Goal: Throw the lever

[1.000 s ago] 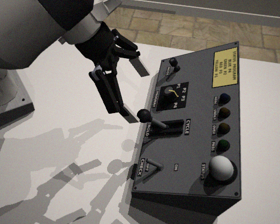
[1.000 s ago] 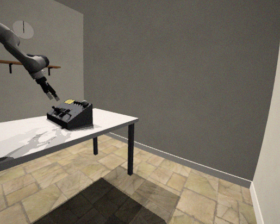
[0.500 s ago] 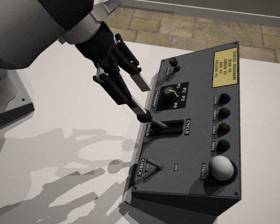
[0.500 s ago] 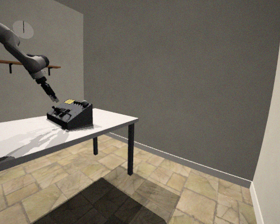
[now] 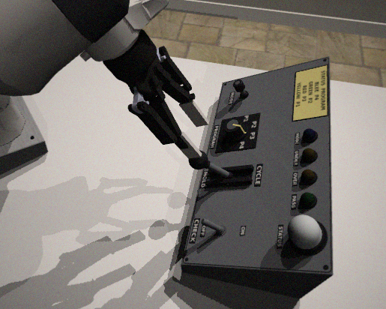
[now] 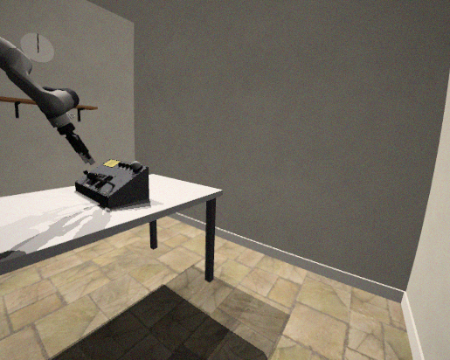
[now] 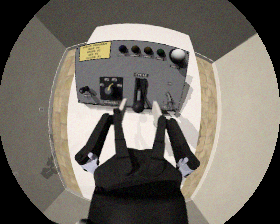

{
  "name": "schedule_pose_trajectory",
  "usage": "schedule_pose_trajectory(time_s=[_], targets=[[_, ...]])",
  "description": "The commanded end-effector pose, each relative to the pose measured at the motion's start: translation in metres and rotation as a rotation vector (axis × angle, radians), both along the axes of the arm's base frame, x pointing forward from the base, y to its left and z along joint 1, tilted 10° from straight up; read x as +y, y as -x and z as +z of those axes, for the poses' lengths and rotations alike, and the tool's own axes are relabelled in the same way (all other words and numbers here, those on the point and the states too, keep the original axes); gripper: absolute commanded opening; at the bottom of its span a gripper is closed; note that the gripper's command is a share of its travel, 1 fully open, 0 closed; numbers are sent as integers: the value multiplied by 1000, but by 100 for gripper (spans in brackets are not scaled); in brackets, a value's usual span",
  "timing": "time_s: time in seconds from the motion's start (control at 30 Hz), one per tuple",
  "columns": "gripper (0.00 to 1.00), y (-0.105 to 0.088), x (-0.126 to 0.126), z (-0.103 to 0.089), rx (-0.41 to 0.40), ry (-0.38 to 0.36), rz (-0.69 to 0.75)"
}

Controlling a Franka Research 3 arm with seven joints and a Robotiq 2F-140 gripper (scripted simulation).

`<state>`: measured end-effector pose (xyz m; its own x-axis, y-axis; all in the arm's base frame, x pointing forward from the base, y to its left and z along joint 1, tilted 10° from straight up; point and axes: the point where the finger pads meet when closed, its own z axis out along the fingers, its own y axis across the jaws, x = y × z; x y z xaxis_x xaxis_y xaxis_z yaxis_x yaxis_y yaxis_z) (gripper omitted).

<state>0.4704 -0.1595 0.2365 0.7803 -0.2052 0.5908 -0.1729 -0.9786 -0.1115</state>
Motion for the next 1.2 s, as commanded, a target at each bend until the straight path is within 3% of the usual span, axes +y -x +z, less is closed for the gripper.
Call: schedule_pose_trajectory(time_s=[0.0,0.43,0.6,1.17], targets=[[44,0,1,0,0,-7,-6],[44,6,2,-4,0,-7,-6],[44,28,11,-20,1,-8,-4],[44,28,11,-21,1,-8,-4]])
